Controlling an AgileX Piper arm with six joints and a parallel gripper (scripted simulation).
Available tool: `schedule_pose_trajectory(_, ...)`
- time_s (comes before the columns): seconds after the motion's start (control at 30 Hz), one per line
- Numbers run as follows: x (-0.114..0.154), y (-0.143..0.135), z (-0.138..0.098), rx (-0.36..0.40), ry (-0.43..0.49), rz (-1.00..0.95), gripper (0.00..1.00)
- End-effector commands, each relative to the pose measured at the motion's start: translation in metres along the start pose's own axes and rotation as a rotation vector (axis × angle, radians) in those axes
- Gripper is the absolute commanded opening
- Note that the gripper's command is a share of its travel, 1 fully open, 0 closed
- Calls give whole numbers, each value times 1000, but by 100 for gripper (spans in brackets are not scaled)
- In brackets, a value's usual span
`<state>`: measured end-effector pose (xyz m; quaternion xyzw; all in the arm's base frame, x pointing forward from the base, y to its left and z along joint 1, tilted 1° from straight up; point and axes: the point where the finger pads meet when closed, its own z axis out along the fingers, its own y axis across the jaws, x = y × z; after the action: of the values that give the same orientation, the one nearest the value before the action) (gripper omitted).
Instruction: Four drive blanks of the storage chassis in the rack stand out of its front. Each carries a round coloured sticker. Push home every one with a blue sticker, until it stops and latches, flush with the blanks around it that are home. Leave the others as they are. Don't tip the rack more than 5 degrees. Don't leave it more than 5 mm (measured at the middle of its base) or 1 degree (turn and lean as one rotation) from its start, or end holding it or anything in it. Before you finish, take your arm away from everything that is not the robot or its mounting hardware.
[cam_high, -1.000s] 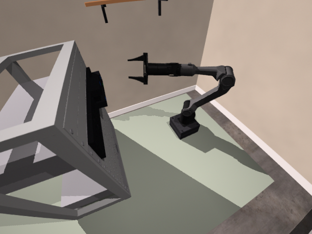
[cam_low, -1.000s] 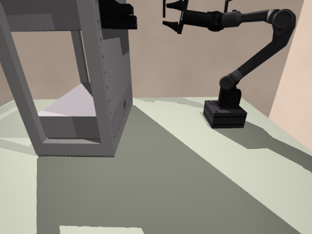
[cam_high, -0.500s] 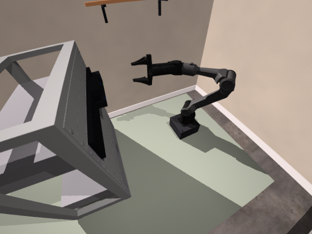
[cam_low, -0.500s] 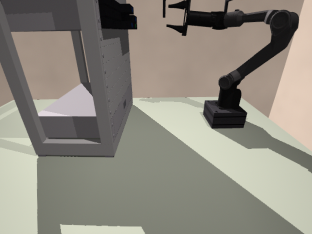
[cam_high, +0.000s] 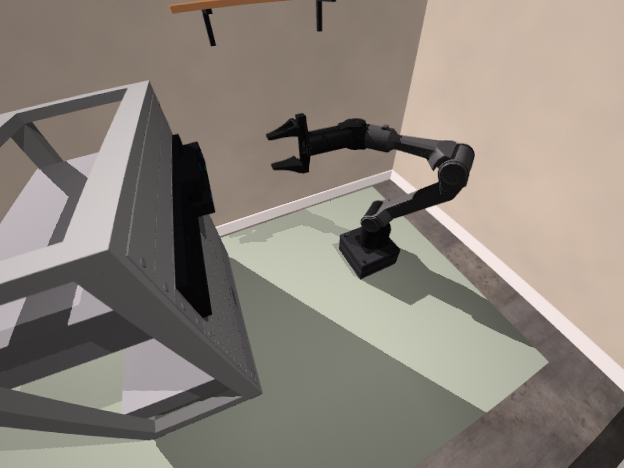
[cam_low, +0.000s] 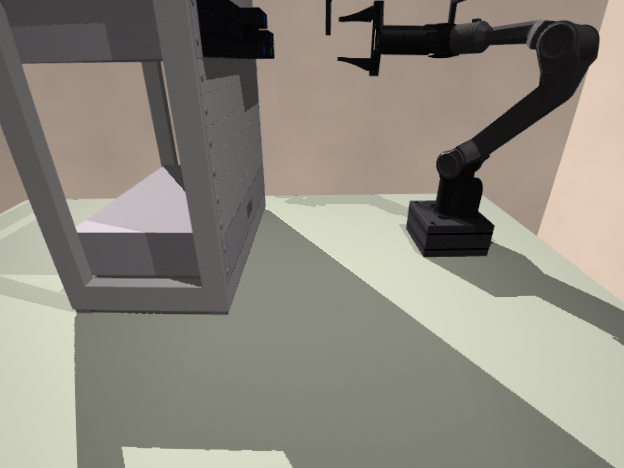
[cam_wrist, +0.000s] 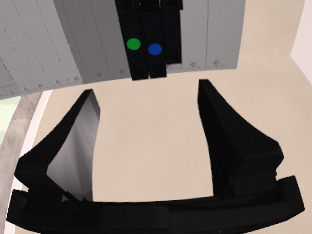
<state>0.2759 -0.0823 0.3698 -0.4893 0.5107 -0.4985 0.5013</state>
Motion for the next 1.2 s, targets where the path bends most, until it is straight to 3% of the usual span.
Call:
schedule_pose_trajectory(0.0, -1, -1, -1, -1, -4, -10, 100)
schedule_pose_trajectory(1.17, -3, 1, 0, -10, -9, -19, 100)
